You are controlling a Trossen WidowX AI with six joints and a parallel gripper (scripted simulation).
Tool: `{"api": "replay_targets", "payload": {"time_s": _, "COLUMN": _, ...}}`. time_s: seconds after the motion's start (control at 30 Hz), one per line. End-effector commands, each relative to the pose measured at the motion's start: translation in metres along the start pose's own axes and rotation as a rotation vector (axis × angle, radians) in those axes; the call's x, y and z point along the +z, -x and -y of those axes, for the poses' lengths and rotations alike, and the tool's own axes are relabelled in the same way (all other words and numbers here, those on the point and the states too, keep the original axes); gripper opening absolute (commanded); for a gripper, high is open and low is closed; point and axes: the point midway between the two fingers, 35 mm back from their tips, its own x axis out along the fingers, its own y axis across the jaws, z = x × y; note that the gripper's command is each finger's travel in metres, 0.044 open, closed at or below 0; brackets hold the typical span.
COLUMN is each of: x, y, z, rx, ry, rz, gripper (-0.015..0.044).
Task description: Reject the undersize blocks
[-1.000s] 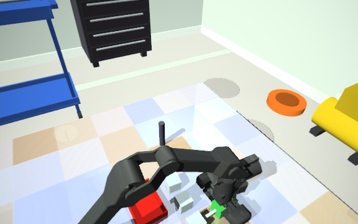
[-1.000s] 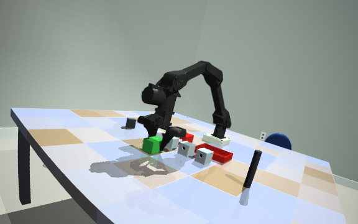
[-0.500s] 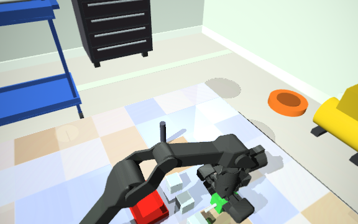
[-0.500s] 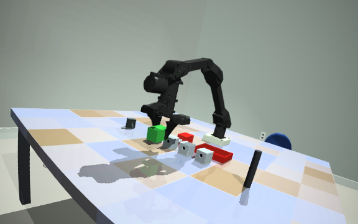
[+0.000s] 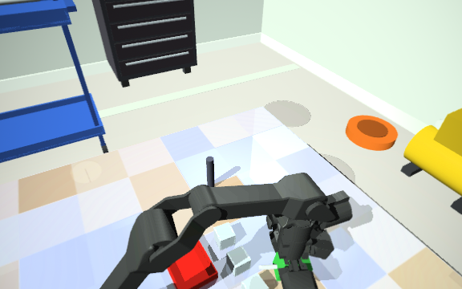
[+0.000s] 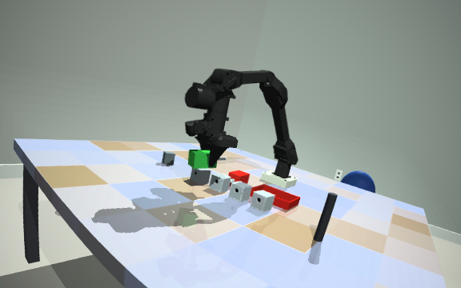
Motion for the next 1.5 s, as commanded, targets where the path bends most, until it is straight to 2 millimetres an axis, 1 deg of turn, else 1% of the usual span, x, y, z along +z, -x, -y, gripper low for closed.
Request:
{"api": "replay_targets", "payload": {"time_s": 0.0, "x": -0.005, "y": 0.011, "z": 0.02, "rx": 0.005, "ry": -0.293, "rz": 0.022, "gripper": 0.0}}
{"api": "replay_targets", "payload": {"time_s": 0.27, "x": -0.025, "y": 0.013, "z": 0.058, "rx": 0.004, "ry": -0.935, "rz": 0.021, "gripper": 0.0}}
{"api": "replay_targets", "payload": {"time_s": 0.57, "x": -0.054, "y": 0.012, "z": 0.096, "rx": 0.004, "ry": -1.658, "rz": 0.021, "gripper": 0.0}}
{"api": "replay_targets", "payload": {"time_s": 0.83, "x": -0.085, "y": 0.008, "z": 0.126, "rx": 0.004, "ry": -2.3, "rz": 0.025, "gripper": 0.0}}
{"api": "replay_targets", "payload": {"time_s": 1.07, "x": -0.114, "y": 0.003, "z": 0.146, "rx": 0.005, "ry": -2.848, "rz": 0.03, "gripper": 0.0}}
{"api": "replay_targets", "payload": {"time_s": 1.13, "x": -0.117, "y": 0.002, "z": 0.148, "rx": 0.005, "ry": -2.901, "rz": 0.03, "gripper": 0.0}}
{"api": "replay_targets", "payload": {"time_s": 1.33, "x": -0.117, "y": 0.001, "z": 0.148, "rx": 0.005, "ry": -2.901, "rz": 0.03, "gripper": 0.0}}
{"api": "replay_targets", "payload": {"time_s": 1.47, "x": -0.116, "y": -0.004, "z": 0.148, "rx": 0.005, "ry": -2.901, "rz": 0.03, "gripper": 0.0}}
